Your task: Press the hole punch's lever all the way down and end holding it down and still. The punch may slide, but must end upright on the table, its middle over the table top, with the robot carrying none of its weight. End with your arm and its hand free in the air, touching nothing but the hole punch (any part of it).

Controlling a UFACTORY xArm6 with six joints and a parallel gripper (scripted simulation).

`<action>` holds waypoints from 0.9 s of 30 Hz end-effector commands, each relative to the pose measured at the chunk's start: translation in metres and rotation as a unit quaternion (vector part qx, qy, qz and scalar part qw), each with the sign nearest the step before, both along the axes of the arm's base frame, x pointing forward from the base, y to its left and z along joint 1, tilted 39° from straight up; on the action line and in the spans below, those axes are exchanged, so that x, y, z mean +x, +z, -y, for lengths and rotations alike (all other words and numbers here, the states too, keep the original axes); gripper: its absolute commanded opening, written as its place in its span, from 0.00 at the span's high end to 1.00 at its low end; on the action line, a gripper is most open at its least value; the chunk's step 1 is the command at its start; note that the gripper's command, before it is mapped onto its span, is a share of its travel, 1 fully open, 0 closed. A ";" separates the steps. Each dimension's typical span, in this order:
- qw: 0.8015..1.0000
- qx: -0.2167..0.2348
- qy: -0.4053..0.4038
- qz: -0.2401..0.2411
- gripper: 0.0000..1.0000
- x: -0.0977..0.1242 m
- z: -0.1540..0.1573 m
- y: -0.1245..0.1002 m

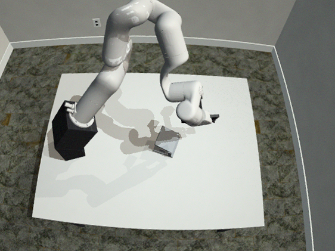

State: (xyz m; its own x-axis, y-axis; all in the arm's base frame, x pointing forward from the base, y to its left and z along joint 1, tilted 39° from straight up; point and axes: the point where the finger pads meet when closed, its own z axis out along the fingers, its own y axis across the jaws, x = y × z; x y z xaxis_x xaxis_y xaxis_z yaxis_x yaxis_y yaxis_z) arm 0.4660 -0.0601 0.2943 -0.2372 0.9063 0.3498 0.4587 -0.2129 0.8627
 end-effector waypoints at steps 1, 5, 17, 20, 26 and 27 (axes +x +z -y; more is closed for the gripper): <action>0.997 -0.075 0.019 -0.015 0.00 -0.015 -0.009 -0.028; 0.991 -0.124 0.040 -0.024 0.00 -0.026 -0.013 -0.046; 0.963 -0.248 0.101 -0.042 0.00 -0.054 -0.020 -0.086; 0.944 -0.301 0.130 -0.046 0.00 -0.066 -0.021 -0.102; 0.913 -0.368 0.170 -0.049 0.00 -0.082 -0.022 -0.120; 0.907 -0.379 0.177 -0.049 0.00 -0.085 -0.022 -0.123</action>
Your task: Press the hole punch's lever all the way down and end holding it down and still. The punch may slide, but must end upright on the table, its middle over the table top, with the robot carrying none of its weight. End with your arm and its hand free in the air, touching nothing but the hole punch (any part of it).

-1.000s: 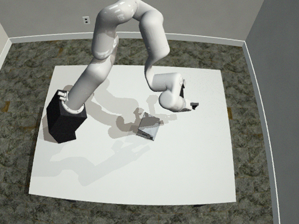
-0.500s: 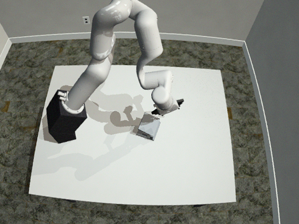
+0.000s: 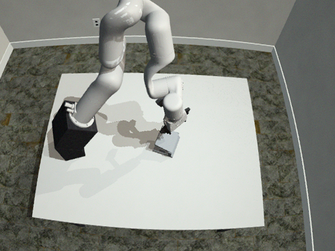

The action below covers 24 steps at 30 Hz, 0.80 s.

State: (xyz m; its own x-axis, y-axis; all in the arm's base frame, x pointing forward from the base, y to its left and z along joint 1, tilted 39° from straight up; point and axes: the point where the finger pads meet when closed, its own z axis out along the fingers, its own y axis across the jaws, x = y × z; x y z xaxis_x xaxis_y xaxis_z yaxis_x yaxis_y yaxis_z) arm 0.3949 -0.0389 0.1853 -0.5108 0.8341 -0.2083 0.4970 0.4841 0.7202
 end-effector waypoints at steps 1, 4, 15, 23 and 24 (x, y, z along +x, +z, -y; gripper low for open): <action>0.996 -0.074 0.039 -0.003 0.00 -0.016 -0.001 -0.016; 0.992 -0.109 0.063 -0.005 0.00 -0.024 -0.001 -0.024; 0.965 -0.218 0.142 -0.009 0.00 -0.046 0.001 -0.045; 0.960 -0.233 0.153 -0.009 0.00 -0.048 0.001 -0.047; 0.960 -0.233 0.153 -0.009 0.00 -0.048 0.001 -0.047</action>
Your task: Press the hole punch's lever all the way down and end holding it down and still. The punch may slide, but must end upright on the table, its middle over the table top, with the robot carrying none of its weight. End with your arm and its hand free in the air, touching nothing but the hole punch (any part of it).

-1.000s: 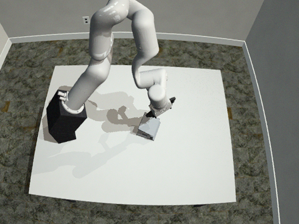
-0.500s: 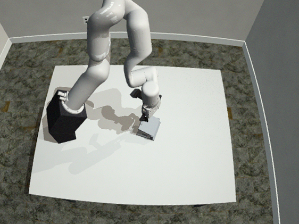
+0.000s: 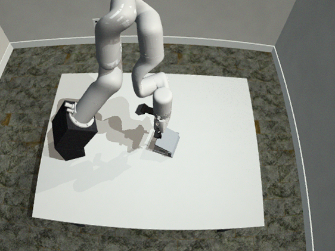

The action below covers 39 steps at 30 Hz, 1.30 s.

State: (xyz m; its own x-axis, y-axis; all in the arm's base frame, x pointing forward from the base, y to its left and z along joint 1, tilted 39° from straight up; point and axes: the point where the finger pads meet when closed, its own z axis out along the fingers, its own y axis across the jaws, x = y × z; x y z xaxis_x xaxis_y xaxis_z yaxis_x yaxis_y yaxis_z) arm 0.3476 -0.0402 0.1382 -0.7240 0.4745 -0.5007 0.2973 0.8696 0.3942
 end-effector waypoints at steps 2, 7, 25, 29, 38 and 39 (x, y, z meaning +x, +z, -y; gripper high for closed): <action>1.000 -0.007 0.003 0.003 0.00 -0.001 0.000 0.000; 1.000 -0.007 0.003 0.003 1.00 -0.001 0.000 0.000; 1.000 -0.007 0.003 0.003 1.00 -0.001 0.000 0.000; 1.000 -0.007 0.003 0.003 1.00 -0.001 0.000 0.000; 1.000 -0.007 0.003 0.003 1.00 -0.001 0.000 0.000; 1.000 -0.007 0.003 0.003 1.00 -0.001 0.000 0.000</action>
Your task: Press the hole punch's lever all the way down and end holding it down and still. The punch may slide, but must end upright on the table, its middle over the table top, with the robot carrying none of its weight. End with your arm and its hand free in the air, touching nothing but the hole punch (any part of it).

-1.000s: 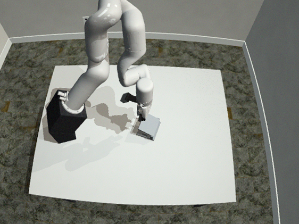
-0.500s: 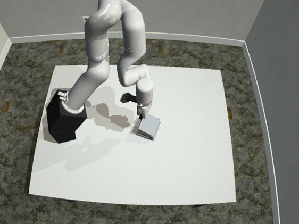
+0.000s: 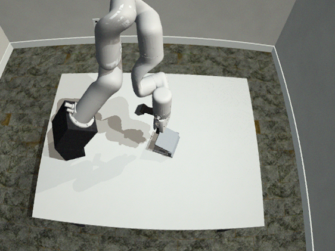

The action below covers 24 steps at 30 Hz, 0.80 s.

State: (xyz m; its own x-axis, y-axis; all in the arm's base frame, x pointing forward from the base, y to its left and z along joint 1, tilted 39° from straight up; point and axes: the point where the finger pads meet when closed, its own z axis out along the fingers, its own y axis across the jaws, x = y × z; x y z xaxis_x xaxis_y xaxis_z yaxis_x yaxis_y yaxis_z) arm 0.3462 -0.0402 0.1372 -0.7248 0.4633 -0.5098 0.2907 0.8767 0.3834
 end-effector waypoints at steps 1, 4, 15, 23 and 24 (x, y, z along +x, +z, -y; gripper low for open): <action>1.000 0.000 0.000 0.001 1.00 0.000 0.000 0.001; 1.000 0.000 0.000 0.001 1.00 0.000 0.000 0.001; 1.000 0.000 0.000 0.000 1.00 0.001 0.000 0.000; 1.000 -0.001 -0.002 -0.002 1.00 0.004 -0.001 -0.004; 1.000 -0.001 -0.002 -0.002 1.00 0.005 -0.001 -0.005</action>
State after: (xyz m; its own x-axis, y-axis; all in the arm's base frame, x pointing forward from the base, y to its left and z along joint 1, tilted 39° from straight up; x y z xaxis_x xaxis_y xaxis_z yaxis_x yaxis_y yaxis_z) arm 0.3483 -0.0397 0.1346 -0.7269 0.4644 -0.5059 0.2950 0.8764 0.3806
